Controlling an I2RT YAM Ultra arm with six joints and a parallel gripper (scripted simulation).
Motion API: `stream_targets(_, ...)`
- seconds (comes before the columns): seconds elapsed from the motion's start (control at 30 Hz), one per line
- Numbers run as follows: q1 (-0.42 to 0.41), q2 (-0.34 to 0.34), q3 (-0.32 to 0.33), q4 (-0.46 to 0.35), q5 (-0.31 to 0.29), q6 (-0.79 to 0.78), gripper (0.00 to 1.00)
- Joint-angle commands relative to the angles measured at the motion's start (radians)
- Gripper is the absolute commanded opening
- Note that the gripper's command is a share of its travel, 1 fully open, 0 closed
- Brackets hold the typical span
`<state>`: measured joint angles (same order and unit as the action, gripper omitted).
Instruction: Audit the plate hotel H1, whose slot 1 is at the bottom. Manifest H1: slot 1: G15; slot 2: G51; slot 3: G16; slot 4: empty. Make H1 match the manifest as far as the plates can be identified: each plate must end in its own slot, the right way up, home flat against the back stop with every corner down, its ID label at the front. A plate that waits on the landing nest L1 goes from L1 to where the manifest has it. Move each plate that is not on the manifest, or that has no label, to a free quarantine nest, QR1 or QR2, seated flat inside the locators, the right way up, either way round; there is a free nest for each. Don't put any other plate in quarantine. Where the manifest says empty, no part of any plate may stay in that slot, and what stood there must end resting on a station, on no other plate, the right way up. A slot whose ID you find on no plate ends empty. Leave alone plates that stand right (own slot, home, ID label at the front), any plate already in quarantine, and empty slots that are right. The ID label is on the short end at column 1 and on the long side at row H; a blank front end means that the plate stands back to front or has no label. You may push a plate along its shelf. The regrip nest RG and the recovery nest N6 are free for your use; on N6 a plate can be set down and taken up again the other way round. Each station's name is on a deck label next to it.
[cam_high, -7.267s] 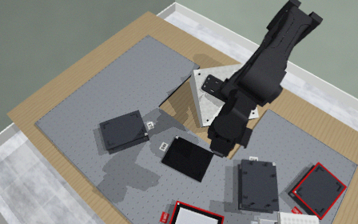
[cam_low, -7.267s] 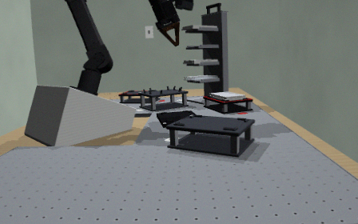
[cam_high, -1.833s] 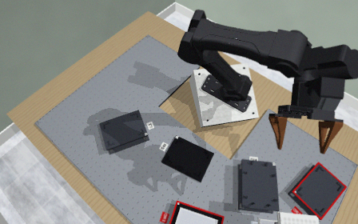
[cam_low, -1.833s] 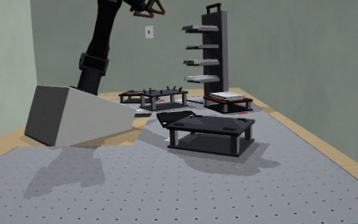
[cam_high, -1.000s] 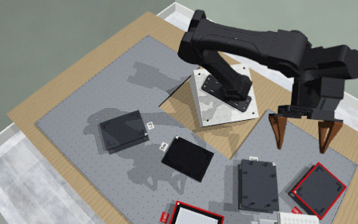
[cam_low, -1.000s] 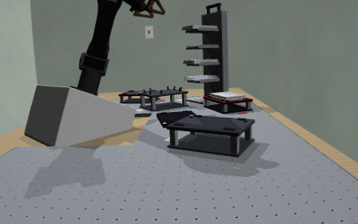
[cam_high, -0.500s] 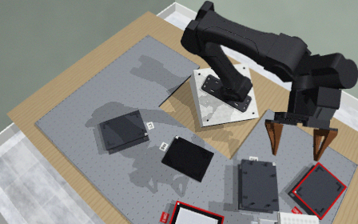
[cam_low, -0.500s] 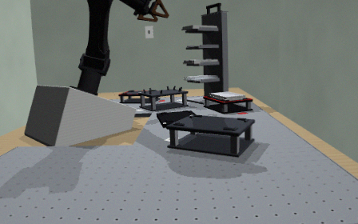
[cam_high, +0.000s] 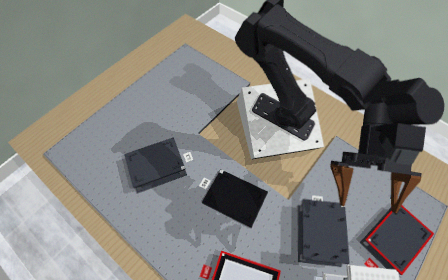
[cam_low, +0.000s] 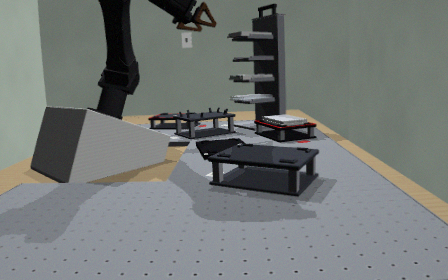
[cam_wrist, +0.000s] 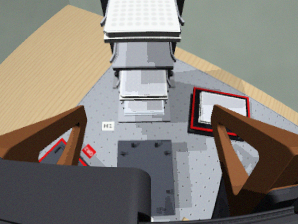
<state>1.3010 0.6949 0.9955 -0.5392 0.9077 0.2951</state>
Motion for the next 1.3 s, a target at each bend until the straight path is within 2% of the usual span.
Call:
stream_targets(0.0,-0.029,0.001,-0.001,0.040,-0.051,-0.020,1.00)
stream_targets(0.27,-0.114,0.021,-0.021,0.099,-0.135,-0.045,1.00)
stream_targets(0.33,-0.114,0.021,-0.021,0.099,-0.135,-0.045,1.00)
stream_targets(0.83,-0.241,0.072,-0.050,0.200,-0.260,-0.075,1.00)
stream_targets(1.27,-0.304,0.112,-0.063,0.261,-0.322,-0.088,1.00)
